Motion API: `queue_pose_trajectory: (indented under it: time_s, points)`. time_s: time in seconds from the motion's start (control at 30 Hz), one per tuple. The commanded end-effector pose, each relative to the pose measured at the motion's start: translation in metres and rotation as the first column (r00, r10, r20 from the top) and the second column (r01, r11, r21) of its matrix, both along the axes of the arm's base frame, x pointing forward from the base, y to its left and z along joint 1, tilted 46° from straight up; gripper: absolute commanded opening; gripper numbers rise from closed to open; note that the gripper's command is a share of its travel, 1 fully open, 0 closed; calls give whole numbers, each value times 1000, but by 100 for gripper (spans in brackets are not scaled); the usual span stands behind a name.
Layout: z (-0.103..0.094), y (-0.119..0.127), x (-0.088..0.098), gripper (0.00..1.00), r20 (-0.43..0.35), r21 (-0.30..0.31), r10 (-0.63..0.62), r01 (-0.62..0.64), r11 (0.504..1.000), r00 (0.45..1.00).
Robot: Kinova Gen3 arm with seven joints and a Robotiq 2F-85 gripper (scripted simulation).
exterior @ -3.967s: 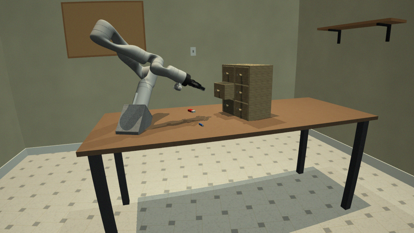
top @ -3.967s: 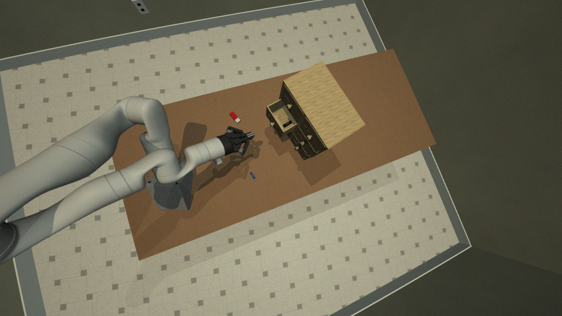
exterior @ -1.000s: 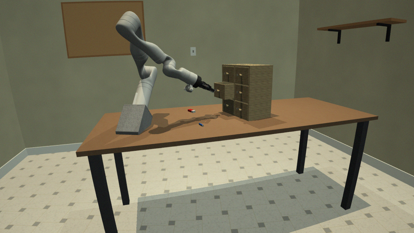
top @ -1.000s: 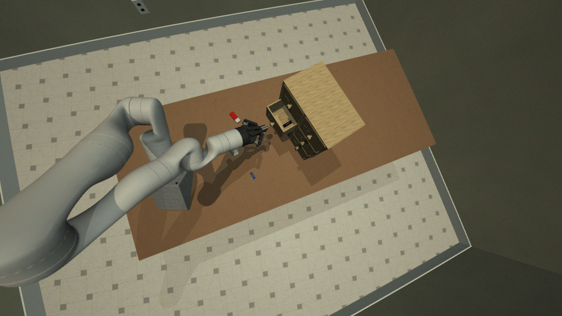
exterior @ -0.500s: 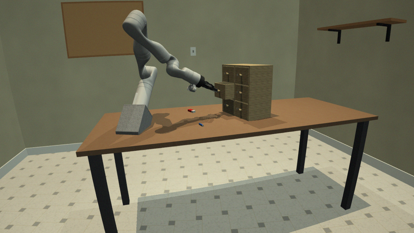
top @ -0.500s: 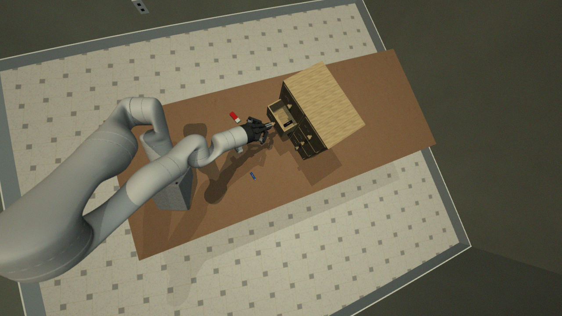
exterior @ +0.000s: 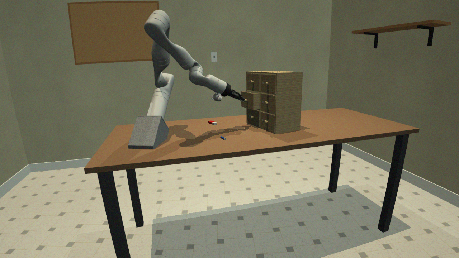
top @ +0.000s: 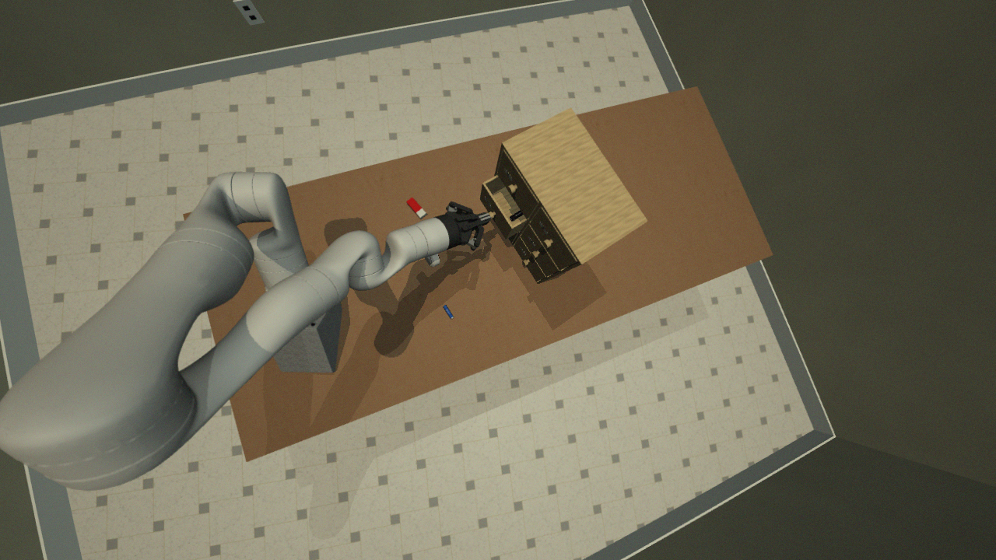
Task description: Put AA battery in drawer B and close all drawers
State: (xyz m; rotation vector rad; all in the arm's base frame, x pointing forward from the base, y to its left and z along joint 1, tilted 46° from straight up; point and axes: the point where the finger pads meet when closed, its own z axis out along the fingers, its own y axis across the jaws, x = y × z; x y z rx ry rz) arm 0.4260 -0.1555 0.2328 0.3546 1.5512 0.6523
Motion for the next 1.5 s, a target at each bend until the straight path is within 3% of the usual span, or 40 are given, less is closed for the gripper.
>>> queue_pose_trajectory:
  time_s: [0.0,0.77,1.47]
  points:
    - [2,2,5,0,-1,-5,7,-7,1000,1000]
    - [14,-1,31,0,-1,-5,7,-7,1000,1000]
    - [16,-2,35,0,-1,-5,7,-7,1000,1000]
